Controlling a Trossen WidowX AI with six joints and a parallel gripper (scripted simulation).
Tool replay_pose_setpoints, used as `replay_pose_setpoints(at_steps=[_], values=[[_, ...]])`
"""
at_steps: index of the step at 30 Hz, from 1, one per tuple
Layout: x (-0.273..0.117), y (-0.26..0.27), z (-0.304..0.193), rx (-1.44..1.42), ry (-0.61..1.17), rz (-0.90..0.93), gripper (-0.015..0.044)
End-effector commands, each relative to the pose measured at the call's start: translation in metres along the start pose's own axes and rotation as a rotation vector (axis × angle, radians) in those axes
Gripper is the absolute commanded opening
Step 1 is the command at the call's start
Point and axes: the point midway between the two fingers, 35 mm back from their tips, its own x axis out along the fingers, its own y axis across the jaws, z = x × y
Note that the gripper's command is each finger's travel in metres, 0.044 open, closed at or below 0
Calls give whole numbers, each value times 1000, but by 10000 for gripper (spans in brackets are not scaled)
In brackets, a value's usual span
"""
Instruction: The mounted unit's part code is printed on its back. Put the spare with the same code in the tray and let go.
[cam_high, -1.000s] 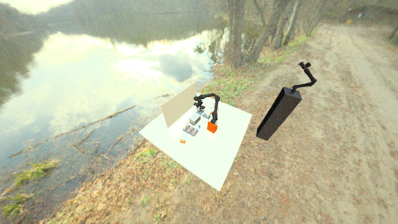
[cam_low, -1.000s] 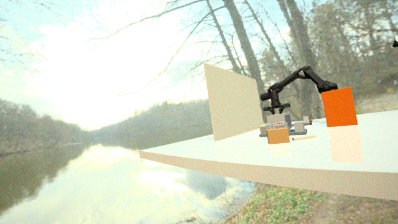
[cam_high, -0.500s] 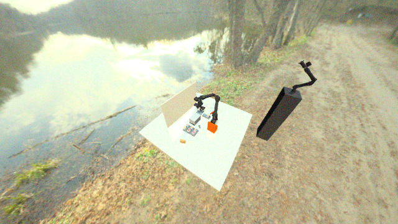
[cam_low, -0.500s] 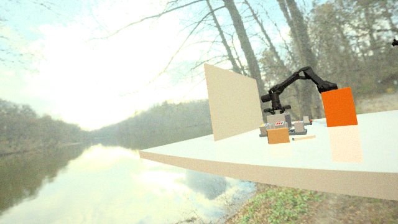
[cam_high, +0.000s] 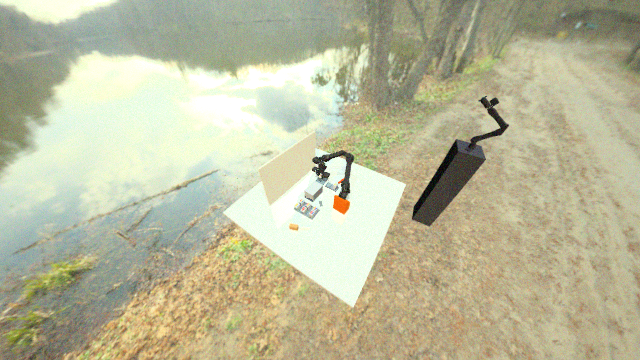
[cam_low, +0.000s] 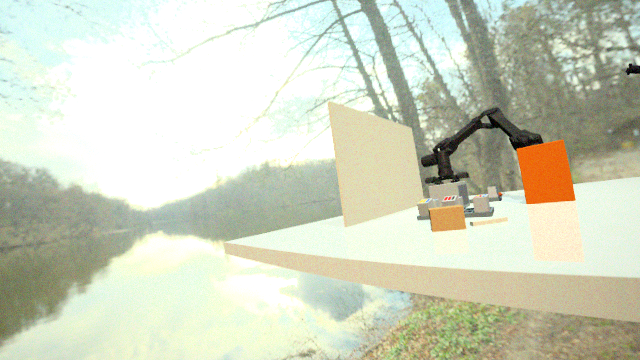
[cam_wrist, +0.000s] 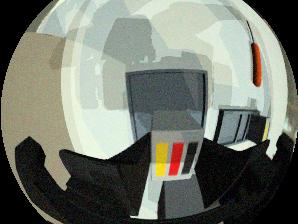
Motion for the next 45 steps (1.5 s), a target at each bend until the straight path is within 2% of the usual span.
replay_pose_setpoints(at_steps=[1,15,32,34,40,45], values=[[4,-1,0,-4,-3,-1,0],[17,-4,1,-5,-8,-2,0],[14,-3,1,0,-5,-1,440],[3,-1,0,0,-2,-1,440],[-90,-3,0,-5,-3,-2,440],[-92,-4,0,-5,-4,-2,440]])
